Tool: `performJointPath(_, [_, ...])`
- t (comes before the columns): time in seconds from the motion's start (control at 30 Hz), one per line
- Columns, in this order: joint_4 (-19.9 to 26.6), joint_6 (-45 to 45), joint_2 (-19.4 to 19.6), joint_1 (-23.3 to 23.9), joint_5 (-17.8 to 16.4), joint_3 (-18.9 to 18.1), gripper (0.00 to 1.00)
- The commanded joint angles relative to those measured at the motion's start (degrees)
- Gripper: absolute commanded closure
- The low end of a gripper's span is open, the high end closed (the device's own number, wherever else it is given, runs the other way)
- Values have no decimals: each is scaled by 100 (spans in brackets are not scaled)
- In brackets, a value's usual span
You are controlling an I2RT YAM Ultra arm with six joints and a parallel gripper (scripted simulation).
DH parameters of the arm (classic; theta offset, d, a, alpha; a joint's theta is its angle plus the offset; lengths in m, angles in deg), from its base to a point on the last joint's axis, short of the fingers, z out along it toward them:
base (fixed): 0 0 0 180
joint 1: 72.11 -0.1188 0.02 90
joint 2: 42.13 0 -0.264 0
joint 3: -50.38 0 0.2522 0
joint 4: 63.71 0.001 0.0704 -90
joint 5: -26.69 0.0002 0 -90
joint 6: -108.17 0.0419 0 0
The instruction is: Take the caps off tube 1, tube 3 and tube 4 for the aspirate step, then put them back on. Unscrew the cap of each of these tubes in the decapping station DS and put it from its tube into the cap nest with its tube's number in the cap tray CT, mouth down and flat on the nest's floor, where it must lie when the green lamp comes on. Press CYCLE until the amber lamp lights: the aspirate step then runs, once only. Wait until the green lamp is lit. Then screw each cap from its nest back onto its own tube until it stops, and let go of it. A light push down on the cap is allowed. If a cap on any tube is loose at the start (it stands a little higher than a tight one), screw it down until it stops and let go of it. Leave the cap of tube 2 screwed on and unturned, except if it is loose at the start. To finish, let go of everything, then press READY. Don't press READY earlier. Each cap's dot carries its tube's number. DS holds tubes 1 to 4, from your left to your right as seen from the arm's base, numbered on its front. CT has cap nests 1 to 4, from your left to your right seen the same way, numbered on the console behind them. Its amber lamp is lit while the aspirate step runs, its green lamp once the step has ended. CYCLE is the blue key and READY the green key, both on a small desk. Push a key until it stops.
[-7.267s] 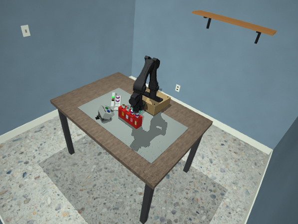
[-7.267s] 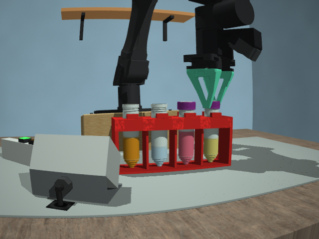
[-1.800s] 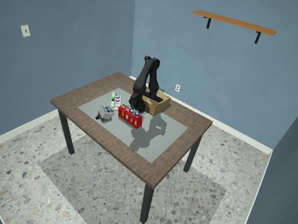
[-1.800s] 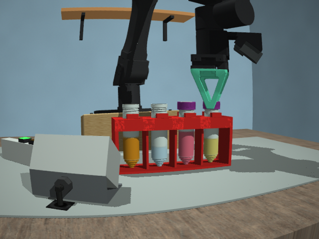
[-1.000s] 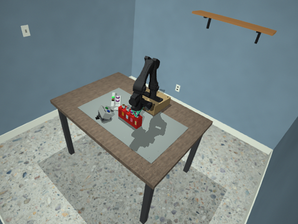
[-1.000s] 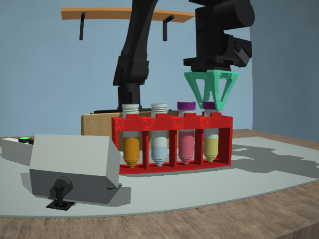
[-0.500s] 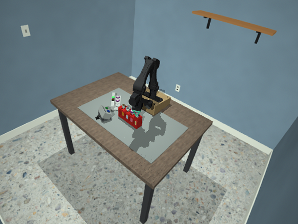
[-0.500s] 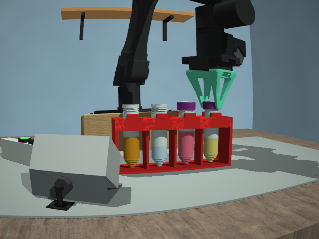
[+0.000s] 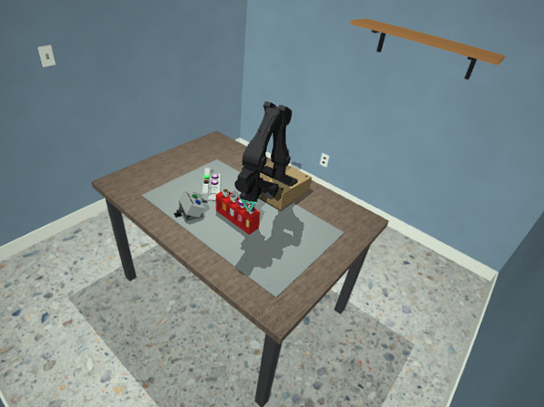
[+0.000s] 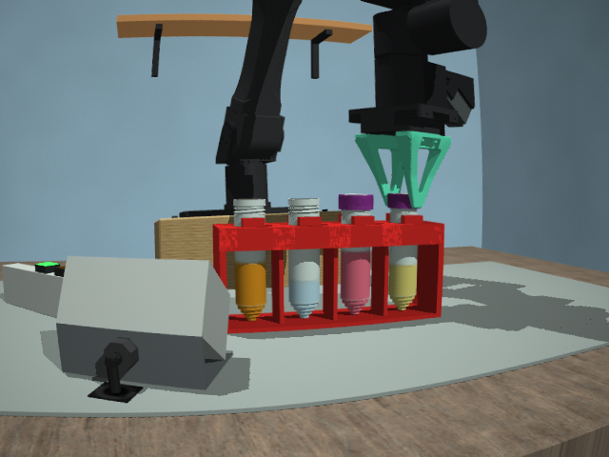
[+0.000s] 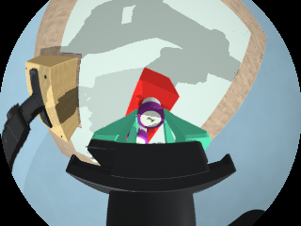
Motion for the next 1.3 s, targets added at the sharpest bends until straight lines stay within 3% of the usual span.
performJointPath(0.0, [-25,914,-38,6,-6,-71,100])
performJointPath(0.4, [-33,4353,-36,6,-6,-66,100])
performJointPath(0.47, [-33,4353,-36,6,-6,-66,100])
performJointPath(0.97, [-43,8650,-32,6,-5,-60,100])
performJointPath(1.03, [-43,8650,-32,6,-5,-60,100])
performJointPath(1.27, [-48,10655,-31,5,-5,-57,100])
